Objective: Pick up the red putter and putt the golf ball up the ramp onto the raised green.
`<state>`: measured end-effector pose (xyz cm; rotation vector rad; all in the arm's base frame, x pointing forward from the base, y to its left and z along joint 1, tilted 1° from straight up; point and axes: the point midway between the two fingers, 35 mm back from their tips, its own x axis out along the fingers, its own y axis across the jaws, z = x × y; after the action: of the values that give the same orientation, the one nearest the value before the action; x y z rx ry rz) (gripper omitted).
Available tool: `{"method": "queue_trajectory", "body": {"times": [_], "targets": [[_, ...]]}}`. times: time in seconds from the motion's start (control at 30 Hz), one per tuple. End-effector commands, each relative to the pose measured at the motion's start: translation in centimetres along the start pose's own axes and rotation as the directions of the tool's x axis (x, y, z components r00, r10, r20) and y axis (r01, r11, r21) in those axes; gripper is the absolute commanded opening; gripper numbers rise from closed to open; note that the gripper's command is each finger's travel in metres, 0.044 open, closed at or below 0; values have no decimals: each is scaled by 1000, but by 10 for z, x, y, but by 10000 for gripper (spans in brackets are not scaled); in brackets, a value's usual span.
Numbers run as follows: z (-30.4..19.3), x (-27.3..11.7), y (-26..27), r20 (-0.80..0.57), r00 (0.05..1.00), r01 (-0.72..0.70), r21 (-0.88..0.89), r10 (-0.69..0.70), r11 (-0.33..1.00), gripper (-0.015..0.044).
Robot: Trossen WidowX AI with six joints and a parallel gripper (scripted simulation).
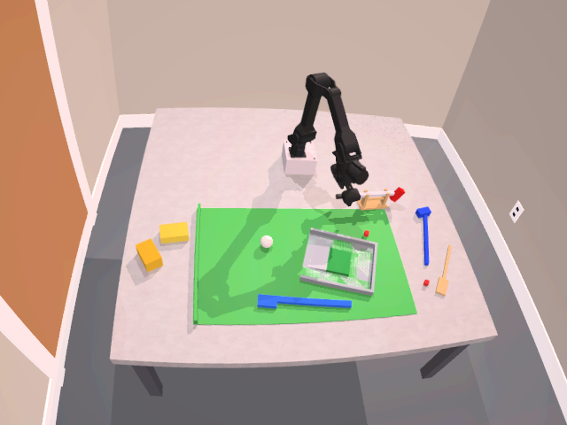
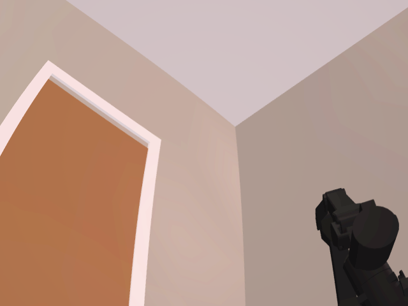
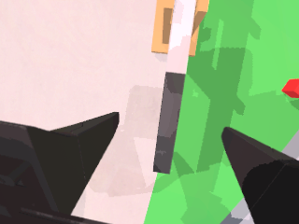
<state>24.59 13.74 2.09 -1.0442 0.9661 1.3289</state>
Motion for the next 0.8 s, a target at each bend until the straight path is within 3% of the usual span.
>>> {"method": "queue_trajectory", "body": {"times": [0.0, 0.77], "targets": [[-2, 6, 3, -1, 1000, -9, -4, 9, 1000, 440], [-8, 28, 3, -1, 1000, -9, -4, 9, 1000, 440]]}}
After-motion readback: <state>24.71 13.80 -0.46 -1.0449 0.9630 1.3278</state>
